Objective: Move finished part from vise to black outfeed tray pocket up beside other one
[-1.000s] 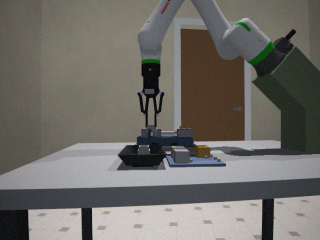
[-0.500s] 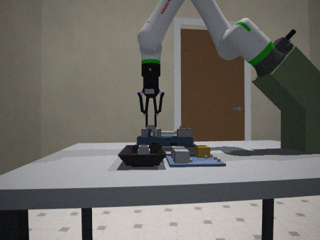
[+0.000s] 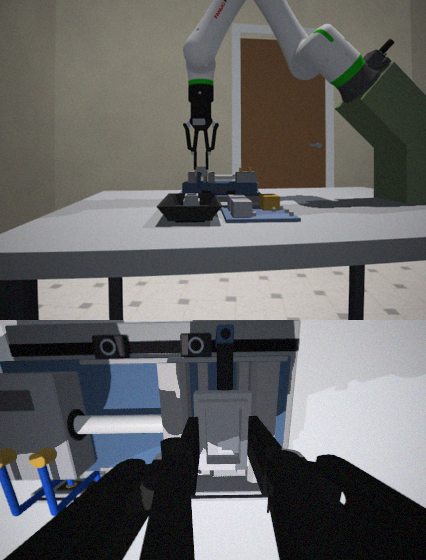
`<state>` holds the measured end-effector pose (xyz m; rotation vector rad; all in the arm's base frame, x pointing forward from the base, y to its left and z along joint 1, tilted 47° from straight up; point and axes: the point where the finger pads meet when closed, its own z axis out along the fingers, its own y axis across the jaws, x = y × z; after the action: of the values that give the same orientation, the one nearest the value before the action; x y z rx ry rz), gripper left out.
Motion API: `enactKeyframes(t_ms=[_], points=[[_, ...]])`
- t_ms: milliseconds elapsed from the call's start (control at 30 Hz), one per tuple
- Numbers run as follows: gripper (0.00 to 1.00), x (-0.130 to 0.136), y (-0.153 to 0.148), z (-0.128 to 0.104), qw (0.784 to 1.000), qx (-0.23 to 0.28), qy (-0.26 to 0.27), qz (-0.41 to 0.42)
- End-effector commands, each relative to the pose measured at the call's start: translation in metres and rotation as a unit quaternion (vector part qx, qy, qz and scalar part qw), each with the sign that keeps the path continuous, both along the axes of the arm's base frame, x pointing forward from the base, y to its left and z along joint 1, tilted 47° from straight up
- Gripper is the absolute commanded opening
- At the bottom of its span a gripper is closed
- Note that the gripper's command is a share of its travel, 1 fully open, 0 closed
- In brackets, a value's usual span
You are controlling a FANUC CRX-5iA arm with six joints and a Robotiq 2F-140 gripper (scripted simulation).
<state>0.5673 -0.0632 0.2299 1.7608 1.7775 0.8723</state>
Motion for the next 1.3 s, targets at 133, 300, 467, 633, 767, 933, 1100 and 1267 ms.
enactKeyframes(t_ms=[133,300,467,633,767,933,1100,1267], points=[[0.1,0.0,0.0,0.001,1.0,0.0,0.0,0.0],[0.1,0.0,0.0,0.001,1.0,0.0,0.0,0.0],[0.1,-0.001,0.0,0.002,1.0,0.0,0.0,0.0],[0.1,-0.002,-0.001,0.003,1.0,0.0,0.0,0.0],[0.1,-0.006,-0.001,0.006,1.0,0.0,0.0,0.0],[0.1,-0.012,-0.002,0.011,1.0,0.0,0.0,0.0],[0.1,-0.019,-0.003,0.018,1.0,0.0,0.0,0.0],[0.1,-0.023,-0.003,0.022,1.0,0.0,0.0,0.0]])
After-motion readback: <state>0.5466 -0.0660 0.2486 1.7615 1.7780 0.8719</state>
